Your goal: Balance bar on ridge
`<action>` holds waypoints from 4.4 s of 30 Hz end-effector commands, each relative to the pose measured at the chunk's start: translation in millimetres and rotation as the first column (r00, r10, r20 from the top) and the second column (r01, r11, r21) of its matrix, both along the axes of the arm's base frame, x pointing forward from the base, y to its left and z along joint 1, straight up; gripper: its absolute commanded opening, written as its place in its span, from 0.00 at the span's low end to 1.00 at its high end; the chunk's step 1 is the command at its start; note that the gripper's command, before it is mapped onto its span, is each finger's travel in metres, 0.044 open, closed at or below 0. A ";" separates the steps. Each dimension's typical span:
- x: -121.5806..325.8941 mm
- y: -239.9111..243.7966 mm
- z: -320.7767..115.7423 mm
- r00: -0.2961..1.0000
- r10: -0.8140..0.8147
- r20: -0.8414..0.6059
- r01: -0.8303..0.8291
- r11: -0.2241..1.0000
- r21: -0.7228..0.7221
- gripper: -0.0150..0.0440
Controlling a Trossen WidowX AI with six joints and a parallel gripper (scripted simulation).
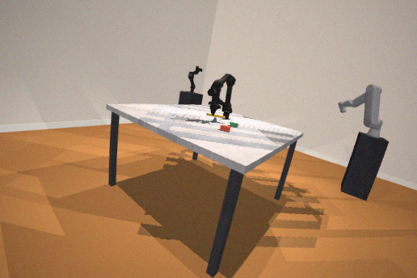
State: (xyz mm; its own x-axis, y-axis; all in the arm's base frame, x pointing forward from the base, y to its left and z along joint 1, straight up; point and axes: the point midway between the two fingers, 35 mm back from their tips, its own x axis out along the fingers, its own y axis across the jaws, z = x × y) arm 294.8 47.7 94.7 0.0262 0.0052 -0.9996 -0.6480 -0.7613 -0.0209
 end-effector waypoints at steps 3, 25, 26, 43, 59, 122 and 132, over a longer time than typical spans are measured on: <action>-0.4 -0.1 -1.5 1.000 0.000 -0.001 0.000 1.000 -0.001 0.25; -0.4 0.0 -3.3 1.000 0.000 -0.001 0.000 1.000 -0.001 0.25; -0.4 0.0 -3.5 1.000 0.000 -0.001 0.000 1.000 -0.001 0.25; -0.5 0.0 -4.8 1.000 0.000 -0.001 0.000 1.000 -0.001 0.25; -0.6 -0.1 -6.1 1.000 0.000 -0.001 0.000 1.000 -0.001 0.25; 0.4 -0.1 -5.1 1.000 -0.001 0.003 0.001 1.000 0.001 0.25; 0.4 -0.1 -5.1 1.000 -0.001 0.003 0.001 1.000 0.001 0.43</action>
State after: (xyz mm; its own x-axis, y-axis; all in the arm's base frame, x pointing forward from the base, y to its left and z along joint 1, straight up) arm 295.3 47.6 89.7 0.0294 0.0061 -0.9995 -0.6486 -0.7607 -0.0237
